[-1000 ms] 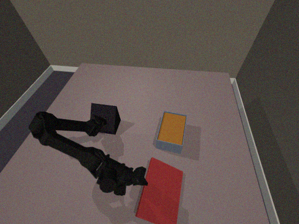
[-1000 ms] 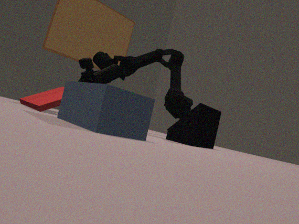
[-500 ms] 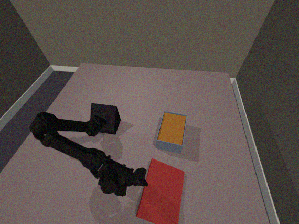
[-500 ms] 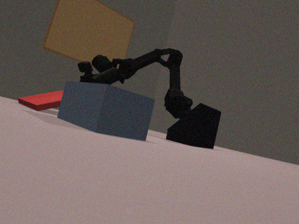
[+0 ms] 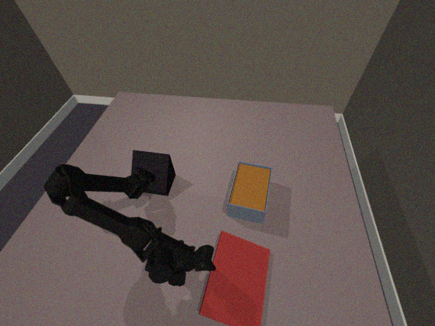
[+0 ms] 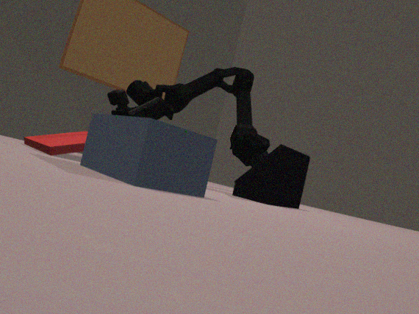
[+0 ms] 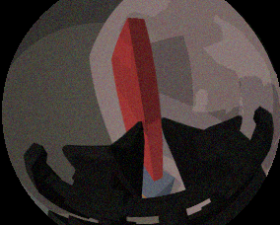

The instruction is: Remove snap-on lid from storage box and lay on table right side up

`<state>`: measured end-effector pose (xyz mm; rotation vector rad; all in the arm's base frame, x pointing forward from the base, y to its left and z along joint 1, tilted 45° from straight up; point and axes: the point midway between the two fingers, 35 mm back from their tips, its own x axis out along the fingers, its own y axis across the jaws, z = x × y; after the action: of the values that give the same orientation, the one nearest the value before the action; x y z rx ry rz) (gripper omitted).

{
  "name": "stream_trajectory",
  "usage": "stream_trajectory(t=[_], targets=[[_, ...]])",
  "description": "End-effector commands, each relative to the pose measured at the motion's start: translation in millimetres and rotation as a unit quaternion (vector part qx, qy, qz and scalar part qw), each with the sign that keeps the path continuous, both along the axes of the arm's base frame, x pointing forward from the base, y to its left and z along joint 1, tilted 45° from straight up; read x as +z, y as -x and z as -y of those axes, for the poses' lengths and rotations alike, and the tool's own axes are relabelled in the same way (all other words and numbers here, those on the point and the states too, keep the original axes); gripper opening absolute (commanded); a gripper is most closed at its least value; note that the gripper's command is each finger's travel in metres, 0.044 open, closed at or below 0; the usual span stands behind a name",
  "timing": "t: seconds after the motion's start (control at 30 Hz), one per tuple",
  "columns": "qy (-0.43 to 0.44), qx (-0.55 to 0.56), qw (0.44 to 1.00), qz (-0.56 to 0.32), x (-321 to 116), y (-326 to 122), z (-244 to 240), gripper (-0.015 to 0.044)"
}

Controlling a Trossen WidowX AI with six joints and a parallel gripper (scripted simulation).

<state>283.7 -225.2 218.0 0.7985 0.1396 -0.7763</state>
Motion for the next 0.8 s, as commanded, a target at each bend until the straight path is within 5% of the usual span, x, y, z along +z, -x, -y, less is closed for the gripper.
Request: stream_trajectory(t=[0.0,0.4,0.77], targets=[[0.001,-0.004,1.0,-0.004,3.6,-0.1,0.9,0.0157],[0.001,-0.004,1.0,-0.004,-0.5,10.8,-2.0,0.0432],[0.001,-0.004,1.0,-0.005,-2.1,32.4,-5.6,0.044]])
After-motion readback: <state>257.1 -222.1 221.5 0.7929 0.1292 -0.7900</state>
